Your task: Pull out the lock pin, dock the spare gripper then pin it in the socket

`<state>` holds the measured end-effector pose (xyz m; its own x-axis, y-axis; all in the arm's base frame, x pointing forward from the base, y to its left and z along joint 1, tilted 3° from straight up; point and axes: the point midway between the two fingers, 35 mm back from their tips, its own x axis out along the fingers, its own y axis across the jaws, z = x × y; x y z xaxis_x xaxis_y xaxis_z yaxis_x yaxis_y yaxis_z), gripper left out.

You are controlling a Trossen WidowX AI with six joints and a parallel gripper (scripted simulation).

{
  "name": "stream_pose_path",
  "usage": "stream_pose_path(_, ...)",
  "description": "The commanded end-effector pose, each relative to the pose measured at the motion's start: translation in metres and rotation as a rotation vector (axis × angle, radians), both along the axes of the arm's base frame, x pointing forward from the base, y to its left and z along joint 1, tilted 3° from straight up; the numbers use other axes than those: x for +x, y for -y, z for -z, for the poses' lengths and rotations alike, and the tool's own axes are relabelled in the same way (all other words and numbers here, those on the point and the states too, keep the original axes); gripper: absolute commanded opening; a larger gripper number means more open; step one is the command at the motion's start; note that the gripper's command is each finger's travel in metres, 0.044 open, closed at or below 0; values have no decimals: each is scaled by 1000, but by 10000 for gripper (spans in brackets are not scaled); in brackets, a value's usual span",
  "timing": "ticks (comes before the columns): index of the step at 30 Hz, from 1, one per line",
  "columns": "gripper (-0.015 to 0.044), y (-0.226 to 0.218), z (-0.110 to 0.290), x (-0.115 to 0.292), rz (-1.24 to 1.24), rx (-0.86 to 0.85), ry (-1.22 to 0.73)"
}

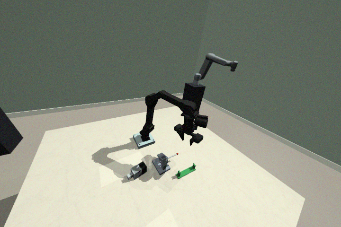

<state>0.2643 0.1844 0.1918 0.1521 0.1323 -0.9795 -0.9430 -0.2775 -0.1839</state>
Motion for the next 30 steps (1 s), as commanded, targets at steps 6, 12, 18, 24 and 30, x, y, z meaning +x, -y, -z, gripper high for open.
stream_pose_path(6, 300, 59, -3, 0, 131, -82, -83)
stream_pose_path(12, 300, 59, 20, 1, 131, -82, -84)
stream_pose_path(18, 300, 62, 67, -2, 132, -83, -87)
stream_pose_path(24, 300, 61, 72, -1, 132, -83, -87)
stream_pose_path(30, 300, 61, 82, 0, 132, -83, -87)
